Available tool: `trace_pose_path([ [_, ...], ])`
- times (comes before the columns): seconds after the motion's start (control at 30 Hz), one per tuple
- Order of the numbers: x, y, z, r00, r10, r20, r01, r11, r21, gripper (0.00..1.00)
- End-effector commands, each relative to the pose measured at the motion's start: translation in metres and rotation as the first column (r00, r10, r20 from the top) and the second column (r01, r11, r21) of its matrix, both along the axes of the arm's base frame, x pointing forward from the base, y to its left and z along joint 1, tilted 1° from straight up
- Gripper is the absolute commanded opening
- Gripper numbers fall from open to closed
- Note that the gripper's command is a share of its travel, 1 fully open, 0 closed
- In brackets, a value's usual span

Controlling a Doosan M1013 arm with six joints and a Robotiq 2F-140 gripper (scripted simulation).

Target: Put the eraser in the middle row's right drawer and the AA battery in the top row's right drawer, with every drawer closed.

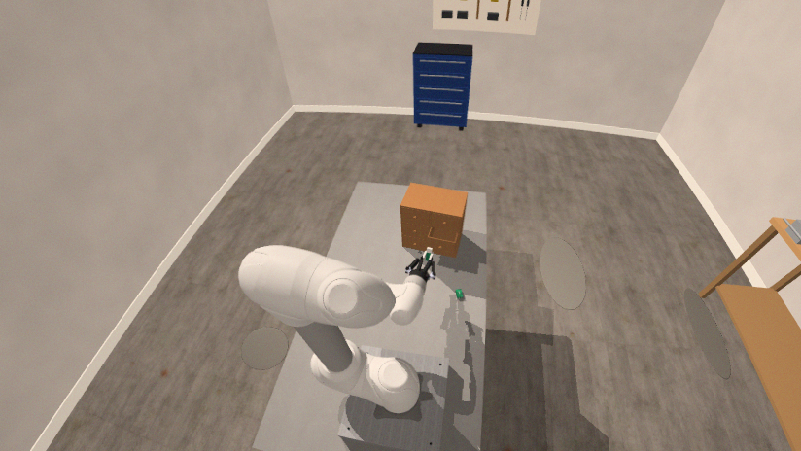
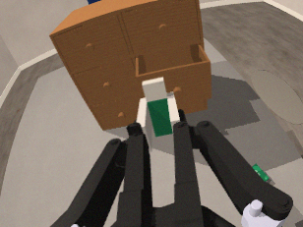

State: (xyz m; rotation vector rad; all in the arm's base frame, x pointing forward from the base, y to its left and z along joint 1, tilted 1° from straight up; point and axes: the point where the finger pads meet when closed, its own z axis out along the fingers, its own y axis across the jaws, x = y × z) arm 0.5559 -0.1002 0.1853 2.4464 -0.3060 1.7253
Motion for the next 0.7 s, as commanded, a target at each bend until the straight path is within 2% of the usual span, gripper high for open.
trace_pose_path([
  [0.0,0.001,0.0,0.0,1.0,0.0,0.0,0.0,1.0,0.0,0.11],
  [0.67,0.027,-0.007,0.0,1.0,0.0,0.0,0.0,1.0,0.0,0.11],
])
